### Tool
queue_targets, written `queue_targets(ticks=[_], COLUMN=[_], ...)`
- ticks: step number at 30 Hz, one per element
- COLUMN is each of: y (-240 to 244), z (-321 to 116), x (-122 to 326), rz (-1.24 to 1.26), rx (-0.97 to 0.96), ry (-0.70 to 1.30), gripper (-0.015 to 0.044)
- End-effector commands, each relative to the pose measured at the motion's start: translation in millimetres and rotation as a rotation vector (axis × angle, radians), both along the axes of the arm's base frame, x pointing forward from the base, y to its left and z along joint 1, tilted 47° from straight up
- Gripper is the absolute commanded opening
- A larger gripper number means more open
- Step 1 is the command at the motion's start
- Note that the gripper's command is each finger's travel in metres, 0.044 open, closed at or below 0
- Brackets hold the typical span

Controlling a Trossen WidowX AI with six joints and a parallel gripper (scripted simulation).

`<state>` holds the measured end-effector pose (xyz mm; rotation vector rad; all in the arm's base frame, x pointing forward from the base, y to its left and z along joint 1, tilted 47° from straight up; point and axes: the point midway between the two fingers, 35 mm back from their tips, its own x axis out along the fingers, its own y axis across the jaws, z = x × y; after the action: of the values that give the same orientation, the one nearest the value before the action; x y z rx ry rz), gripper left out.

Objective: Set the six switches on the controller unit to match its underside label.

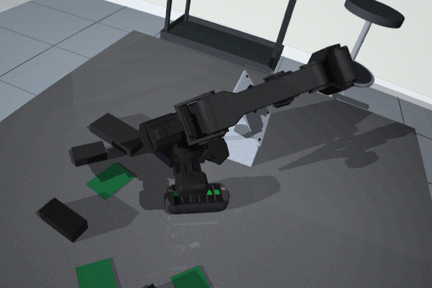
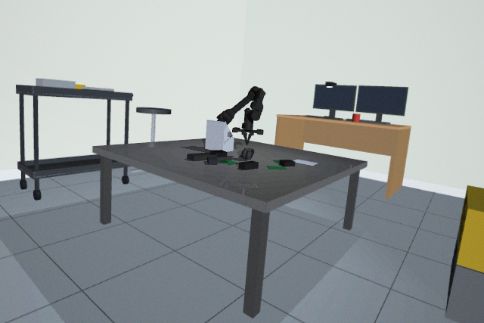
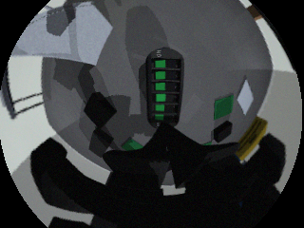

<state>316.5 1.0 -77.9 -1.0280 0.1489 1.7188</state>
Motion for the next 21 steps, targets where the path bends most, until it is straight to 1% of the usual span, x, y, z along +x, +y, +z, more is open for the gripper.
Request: queue_targets(ticks=[1,4,21], y=[17.0,24.0,24.0], z=[21.5,29.9,29.9], x=[-11.5,-17.3,-17.2], rz=[-0.001,-0.004,-0.004], rx=[0.000,0.001,0.001], ry=[0.011,0.014,0.014], gripper=[0.0000,0.0000,0.0000])
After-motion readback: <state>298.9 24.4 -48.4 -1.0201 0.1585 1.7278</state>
